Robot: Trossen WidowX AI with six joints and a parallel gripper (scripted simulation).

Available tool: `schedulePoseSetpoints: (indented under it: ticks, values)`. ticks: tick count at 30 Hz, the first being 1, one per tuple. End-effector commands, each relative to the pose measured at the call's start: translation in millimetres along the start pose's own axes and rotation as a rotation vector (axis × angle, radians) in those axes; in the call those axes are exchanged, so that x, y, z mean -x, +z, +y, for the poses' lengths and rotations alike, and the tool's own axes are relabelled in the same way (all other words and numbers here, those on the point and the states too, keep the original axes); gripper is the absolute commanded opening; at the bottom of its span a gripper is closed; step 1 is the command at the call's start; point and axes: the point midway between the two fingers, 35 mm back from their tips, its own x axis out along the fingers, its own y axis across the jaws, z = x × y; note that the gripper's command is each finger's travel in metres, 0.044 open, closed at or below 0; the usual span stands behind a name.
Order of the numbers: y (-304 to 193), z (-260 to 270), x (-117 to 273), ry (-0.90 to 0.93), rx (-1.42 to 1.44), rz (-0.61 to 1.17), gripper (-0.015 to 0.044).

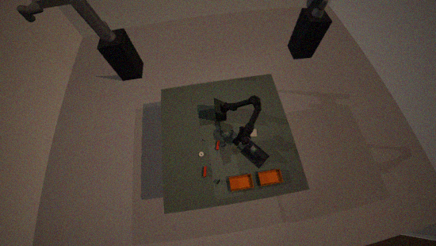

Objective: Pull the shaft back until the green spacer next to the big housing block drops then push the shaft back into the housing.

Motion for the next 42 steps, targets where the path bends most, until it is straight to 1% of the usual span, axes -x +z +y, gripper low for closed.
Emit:
schedulePoseSetpoints:
  ticks: [1,42]
  values:
    - [-0.9,0.2,0.9,-0.002,0.003,0.000,0.0000]
    - [-6.1,0.2,0.8,-0.002,0.003,0.000,0.0000]
